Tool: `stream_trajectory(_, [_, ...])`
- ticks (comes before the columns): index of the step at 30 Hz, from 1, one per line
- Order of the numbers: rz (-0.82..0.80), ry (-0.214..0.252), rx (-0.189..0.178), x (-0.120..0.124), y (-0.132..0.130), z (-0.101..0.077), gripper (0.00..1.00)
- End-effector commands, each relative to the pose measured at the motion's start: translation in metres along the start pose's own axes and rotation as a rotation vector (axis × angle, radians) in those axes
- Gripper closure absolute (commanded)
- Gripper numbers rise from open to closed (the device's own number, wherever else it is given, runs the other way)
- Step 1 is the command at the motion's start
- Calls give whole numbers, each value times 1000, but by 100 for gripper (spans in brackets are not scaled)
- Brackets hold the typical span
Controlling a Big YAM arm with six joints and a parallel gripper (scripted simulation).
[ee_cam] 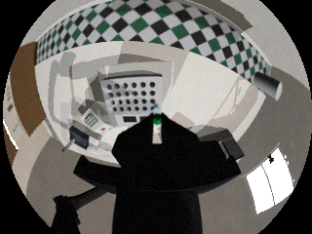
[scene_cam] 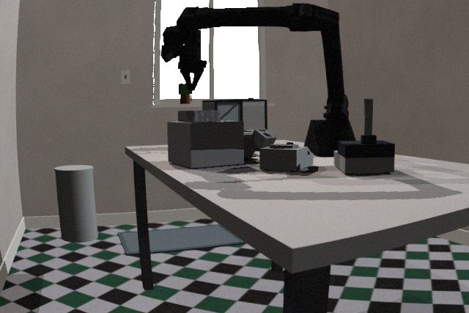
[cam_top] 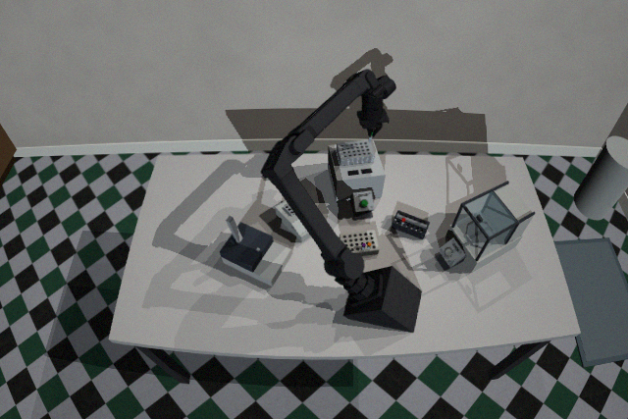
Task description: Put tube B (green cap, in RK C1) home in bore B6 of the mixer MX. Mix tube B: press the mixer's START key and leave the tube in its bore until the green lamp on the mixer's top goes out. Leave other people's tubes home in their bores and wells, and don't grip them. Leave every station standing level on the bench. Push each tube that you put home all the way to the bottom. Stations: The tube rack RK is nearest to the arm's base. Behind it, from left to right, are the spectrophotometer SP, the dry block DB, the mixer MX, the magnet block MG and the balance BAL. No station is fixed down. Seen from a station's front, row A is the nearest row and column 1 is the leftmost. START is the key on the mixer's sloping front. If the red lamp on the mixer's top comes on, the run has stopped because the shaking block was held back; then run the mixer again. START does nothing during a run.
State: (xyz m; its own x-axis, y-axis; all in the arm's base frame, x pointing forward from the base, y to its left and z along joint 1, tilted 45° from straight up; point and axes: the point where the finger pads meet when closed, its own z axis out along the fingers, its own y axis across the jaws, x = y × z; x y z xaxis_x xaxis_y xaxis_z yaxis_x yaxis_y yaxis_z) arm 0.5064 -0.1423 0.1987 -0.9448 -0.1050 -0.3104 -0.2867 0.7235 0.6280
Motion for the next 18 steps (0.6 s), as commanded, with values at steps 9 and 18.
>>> stream_trajectory(9, [-22,5,-4,-4,19,3,91])
stream_trajectory(18, [-21,3,-2,-7,19,2,91])
